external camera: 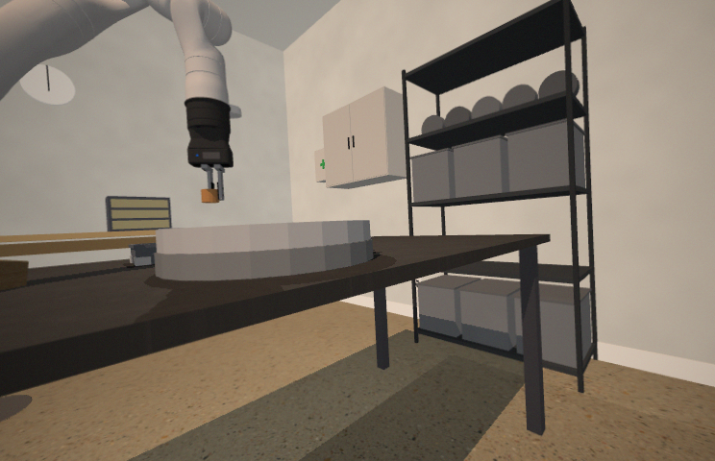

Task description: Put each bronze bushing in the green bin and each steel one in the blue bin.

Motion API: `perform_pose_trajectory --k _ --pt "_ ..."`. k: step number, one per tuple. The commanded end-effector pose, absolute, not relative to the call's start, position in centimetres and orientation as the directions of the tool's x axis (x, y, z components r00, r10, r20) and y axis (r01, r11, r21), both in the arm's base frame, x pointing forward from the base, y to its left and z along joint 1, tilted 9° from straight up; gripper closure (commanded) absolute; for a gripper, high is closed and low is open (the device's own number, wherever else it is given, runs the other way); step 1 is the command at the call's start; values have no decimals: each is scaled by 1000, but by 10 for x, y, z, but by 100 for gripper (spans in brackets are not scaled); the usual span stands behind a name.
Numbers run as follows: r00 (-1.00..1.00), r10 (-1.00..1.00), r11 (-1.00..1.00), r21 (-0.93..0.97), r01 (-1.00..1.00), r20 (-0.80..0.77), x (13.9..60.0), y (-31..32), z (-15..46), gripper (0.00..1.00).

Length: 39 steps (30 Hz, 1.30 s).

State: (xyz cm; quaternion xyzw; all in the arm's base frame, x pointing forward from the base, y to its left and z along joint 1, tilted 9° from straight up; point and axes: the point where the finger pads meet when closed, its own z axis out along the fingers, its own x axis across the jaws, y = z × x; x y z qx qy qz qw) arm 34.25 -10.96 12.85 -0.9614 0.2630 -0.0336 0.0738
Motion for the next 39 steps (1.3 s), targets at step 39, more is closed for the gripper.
perform_pose_trajectory --k 39 --pt "910 -412 -902 -157 -401 46 308 109 153 100"
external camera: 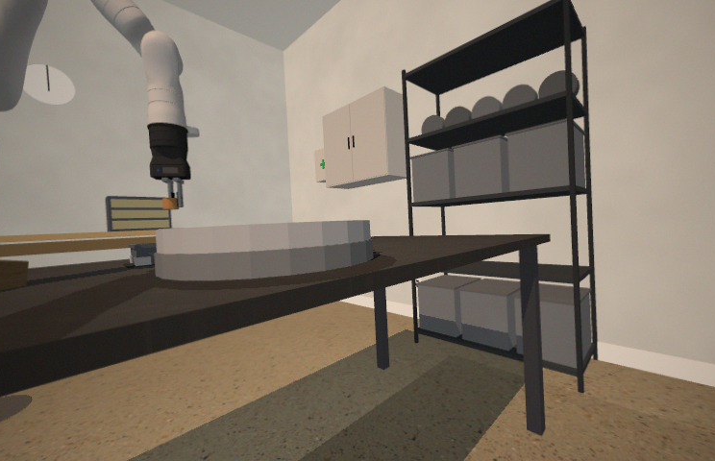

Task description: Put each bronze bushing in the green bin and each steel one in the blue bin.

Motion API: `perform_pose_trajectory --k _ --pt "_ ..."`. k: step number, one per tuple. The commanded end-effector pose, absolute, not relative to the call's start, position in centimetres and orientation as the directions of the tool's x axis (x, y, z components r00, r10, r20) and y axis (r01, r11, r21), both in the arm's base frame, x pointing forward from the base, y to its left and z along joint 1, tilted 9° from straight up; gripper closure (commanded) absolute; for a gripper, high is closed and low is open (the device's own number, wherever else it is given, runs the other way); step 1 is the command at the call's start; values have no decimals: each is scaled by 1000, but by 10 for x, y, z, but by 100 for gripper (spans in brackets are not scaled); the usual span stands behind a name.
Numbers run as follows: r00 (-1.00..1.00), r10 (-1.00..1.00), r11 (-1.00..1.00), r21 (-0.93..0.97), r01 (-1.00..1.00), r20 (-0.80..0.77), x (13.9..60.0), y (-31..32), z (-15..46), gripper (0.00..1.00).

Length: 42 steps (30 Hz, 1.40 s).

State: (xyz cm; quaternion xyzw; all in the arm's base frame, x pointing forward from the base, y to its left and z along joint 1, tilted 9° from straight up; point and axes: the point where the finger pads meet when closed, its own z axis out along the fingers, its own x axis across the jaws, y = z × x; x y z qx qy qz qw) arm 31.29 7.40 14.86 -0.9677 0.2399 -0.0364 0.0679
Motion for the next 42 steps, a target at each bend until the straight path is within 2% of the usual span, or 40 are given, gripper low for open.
perform_pose_trajectory --k 1,5,11,16,21,42 --pt "909 -414 -902 -156 -403 46 307 115 154 100" --pt "912 -407 -905 -157 -396 47 306 120 154 100" --pt "923 -381 -916 -155 -369 51 297 177 161 100" --pt "923 -381 -916 -155 -369 51 297 177 161 100" --pt "934 -354 -927 -154 -342 56 288 235 167 100" --pt "934 -353 -927 -155 -341 55 288 235 162 100"
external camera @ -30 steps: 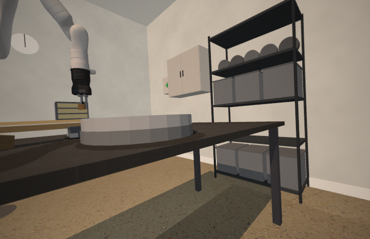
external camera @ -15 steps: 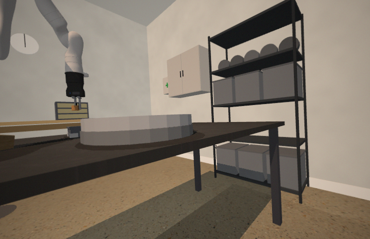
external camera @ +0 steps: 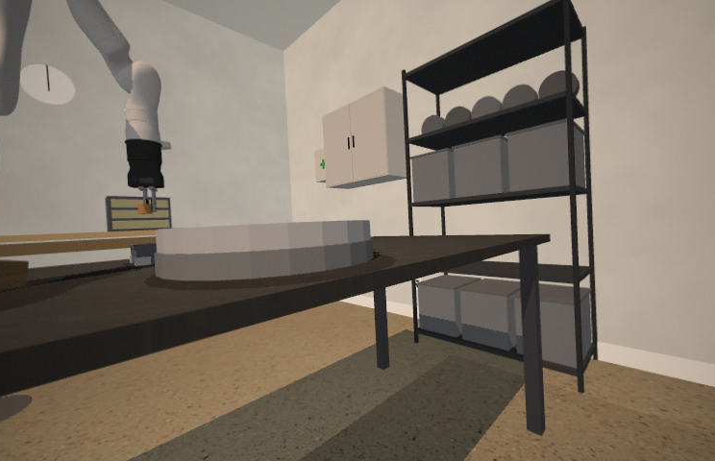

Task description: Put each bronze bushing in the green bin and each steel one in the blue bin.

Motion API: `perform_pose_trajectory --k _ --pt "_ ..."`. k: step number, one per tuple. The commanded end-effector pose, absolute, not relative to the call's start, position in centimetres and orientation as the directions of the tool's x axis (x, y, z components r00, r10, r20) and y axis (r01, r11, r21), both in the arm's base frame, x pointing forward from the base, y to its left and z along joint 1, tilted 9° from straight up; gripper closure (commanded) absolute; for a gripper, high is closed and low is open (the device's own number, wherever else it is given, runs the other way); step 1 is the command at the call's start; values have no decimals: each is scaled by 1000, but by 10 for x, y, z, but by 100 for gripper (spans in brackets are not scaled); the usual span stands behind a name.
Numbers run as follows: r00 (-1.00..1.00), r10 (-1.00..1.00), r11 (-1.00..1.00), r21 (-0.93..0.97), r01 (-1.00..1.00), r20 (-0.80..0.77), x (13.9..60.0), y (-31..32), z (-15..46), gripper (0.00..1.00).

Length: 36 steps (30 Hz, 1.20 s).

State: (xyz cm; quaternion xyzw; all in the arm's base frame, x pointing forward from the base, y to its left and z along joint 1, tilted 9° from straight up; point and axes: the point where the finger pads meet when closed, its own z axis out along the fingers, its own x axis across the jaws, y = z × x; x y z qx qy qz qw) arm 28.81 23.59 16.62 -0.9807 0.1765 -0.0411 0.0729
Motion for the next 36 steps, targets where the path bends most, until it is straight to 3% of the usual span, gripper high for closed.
perform_pose_trajectory --k 1,21,36 --pt "934 -353 -927 -155 -341 55 289 236 157 100" --pt "934 -353 -927 -155 -342 55 296 244 96 100" --pt "934 -352 -927 -156 -340 55 296 246 89 100"
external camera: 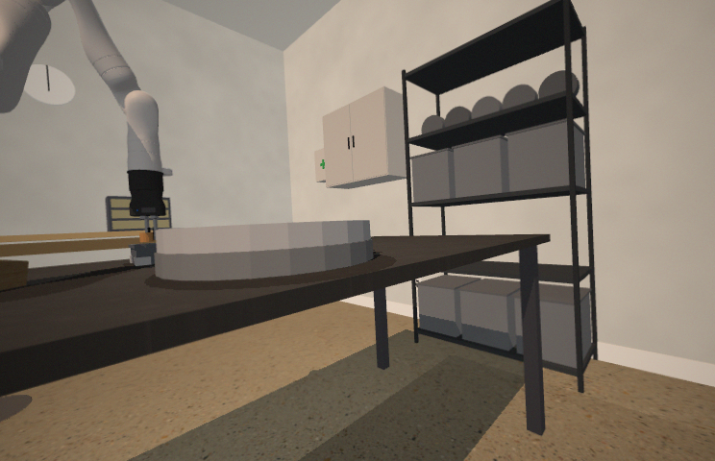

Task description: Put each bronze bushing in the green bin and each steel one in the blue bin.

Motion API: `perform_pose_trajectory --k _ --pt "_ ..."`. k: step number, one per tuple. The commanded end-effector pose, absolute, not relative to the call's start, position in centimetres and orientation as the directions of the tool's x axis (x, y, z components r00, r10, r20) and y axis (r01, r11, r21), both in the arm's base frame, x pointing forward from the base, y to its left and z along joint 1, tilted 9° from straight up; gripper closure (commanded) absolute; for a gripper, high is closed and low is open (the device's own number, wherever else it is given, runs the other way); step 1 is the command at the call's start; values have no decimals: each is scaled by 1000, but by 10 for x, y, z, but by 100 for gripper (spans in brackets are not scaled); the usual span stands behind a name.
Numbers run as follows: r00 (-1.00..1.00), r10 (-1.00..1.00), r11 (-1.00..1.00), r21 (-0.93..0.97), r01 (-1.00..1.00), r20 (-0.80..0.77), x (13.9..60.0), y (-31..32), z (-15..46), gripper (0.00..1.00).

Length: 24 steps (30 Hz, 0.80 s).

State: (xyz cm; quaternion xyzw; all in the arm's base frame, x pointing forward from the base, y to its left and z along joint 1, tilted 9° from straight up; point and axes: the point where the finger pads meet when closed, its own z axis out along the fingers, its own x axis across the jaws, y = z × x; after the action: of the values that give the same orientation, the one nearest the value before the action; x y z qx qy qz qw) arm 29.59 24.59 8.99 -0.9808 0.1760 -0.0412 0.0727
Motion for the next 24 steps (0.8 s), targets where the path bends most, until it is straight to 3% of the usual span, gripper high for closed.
perform_pose_trajectory --k 1,24 --pt "934 -352 -927 -156 -340 55 296 246 87 100" --pt "934 -353 -927 -155 -341 55 297 247 78 100"
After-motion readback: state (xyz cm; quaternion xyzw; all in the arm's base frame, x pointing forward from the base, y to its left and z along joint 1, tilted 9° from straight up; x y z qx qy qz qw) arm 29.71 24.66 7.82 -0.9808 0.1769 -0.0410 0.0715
